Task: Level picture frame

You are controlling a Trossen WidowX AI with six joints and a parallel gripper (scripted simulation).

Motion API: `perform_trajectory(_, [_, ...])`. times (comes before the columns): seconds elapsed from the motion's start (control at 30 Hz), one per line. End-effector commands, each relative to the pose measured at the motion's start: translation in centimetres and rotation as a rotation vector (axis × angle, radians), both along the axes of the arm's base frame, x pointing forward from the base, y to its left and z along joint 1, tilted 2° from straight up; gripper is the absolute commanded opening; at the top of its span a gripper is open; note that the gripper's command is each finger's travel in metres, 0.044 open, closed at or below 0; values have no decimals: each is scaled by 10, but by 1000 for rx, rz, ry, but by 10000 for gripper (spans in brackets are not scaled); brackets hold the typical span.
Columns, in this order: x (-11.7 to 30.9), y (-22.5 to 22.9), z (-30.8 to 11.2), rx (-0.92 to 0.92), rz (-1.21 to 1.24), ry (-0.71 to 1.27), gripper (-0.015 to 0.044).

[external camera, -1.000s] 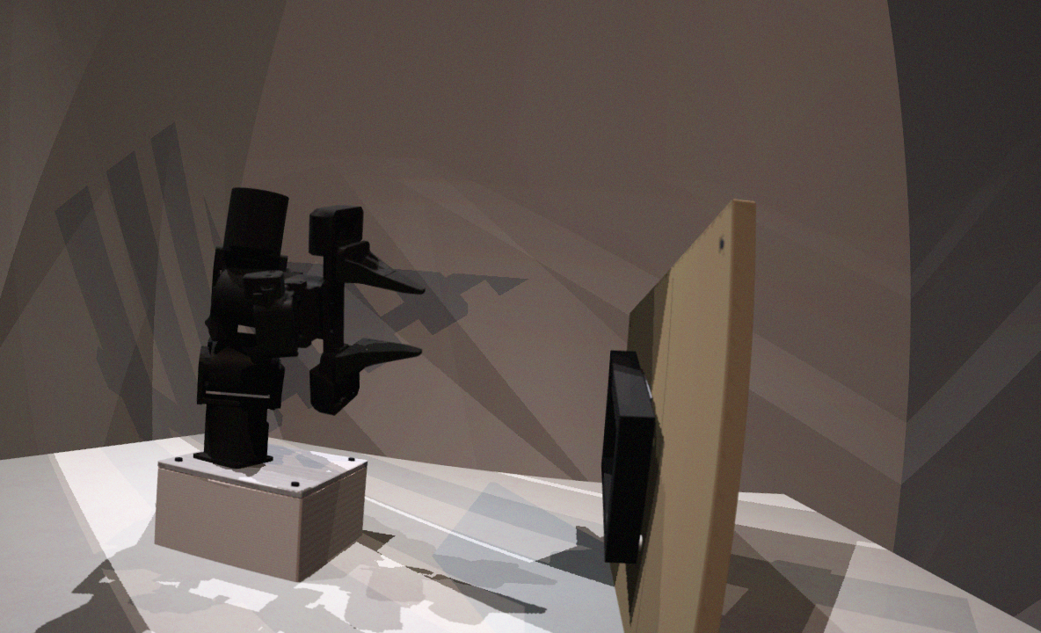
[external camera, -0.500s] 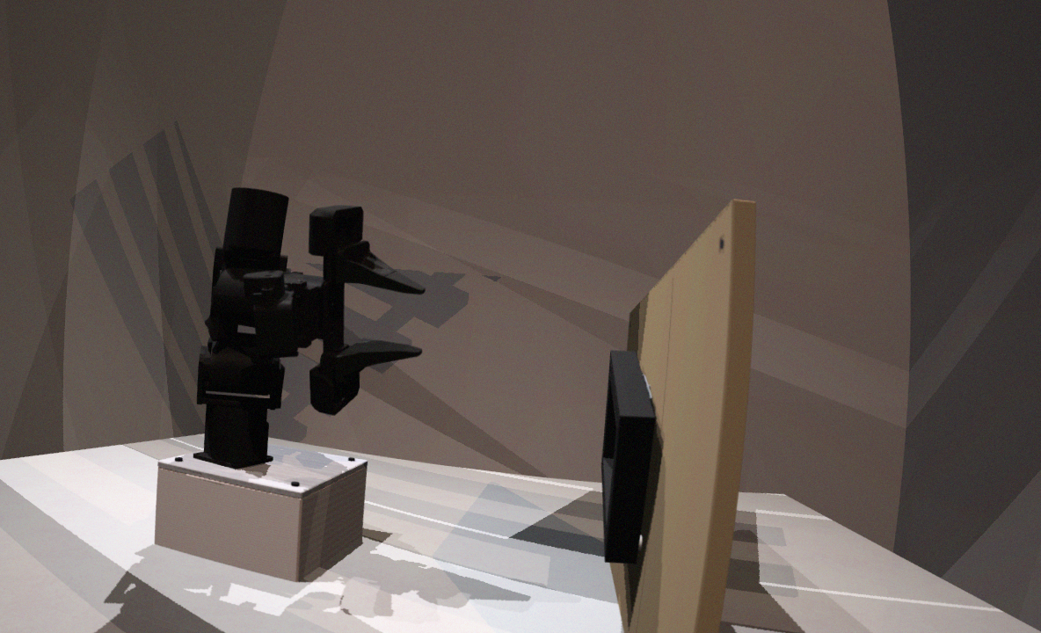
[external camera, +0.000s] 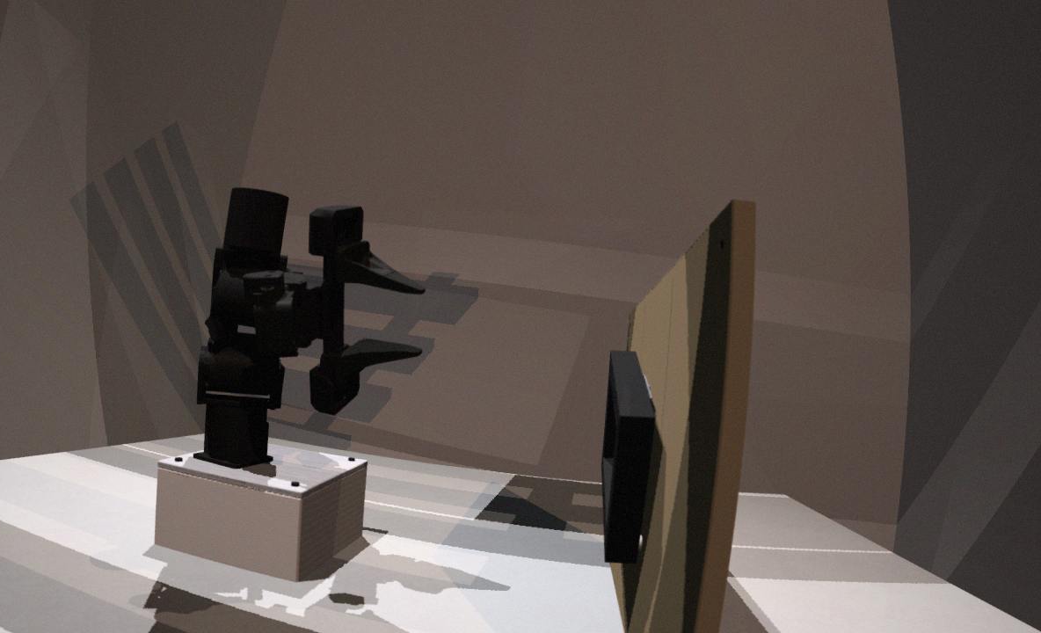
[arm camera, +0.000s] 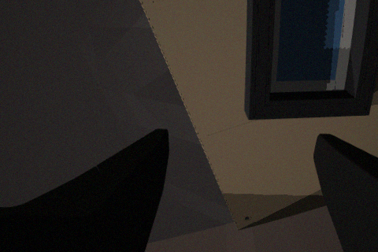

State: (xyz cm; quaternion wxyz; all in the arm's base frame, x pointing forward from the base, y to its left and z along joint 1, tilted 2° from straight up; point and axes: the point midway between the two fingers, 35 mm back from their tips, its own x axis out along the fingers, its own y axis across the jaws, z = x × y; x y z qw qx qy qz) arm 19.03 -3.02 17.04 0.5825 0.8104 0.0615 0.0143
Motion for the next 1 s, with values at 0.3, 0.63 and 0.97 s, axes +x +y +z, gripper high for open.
perform_trajectory(0.3, [0,1,0,7,5,2,260])
perform_trajectory(0.63, [0,1,0,7,5,2,260])
perform_trajectory(0.97, [11,-5,3,-18,-11,13,260])
